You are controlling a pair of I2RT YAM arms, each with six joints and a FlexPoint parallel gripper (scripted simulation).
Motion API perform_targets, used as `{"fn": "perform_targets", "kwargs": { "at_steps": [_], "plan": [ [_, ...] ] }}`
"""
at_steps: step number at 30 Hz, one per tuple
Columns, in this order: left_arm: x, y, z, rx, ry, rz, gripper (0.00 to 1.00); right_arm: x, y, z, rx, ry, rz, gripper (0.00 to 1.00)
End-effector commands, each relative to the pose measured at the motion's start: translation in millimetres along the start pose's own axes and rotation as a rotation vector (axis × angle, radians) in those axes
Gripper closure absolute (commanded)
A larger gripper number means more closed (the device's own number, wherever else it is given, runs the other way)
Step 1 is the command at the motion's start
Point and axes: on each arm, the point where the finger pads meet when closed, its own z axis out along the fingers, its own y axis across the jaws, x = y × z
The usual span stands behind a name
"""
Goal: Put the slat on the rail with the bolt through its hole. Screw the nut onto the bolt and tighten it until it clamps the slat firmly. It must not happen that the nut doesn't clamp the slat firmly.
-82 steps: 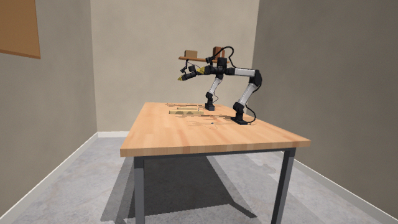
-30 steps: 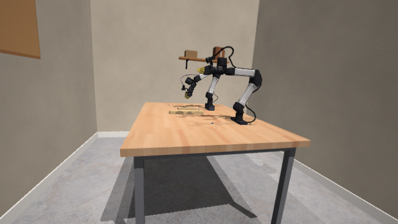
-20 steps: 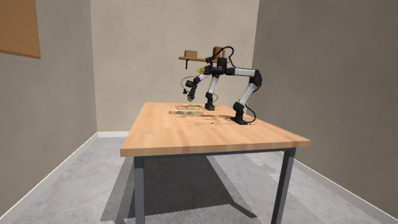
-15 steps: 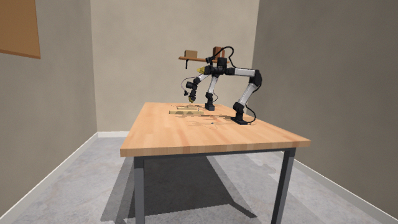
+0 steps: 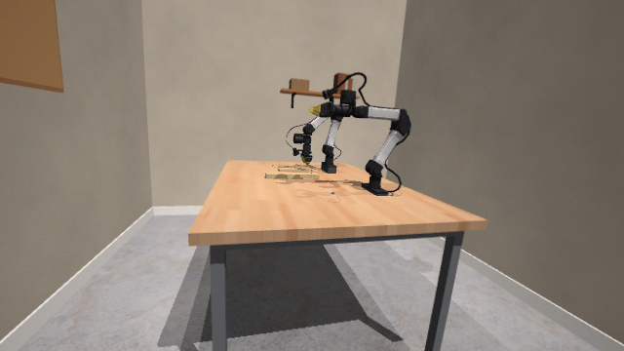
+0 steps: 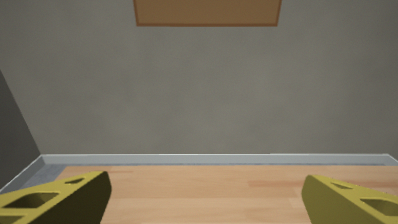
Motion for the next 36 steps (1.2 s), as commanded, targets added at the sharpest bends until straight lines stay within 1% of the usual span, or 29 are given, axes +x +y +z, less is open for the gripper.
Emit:
{"fn": "perform_targets", "kwargs": {
  "at_steps": [1,8,9,18,36],
  "plan": [
    [-7,-2,0,0.006,-0.027,-0.004,0.00,9,-1,3,0.017,0.029,-0.001,0.00],
    [-7,-2,0,0.006,-0.027,-0.004,0.00,7,-1,3,0.015,0.021,-0.002,0.00],
    [-7,-2,0,0.006,-0.027,-0.004,0.00,1,1,0,0.004,0.000,-0.003,0.00],
    [-7,-2,0,0.006,-0.027,-0.004,0.00,1,1,0,0.004,0.000,-0.003,0.00],
    [-7,-2,0,0.006,-0.027,-0.004,0.00,1,0,22,0.011,0.006,-0.003,0.00]
  ]
}}
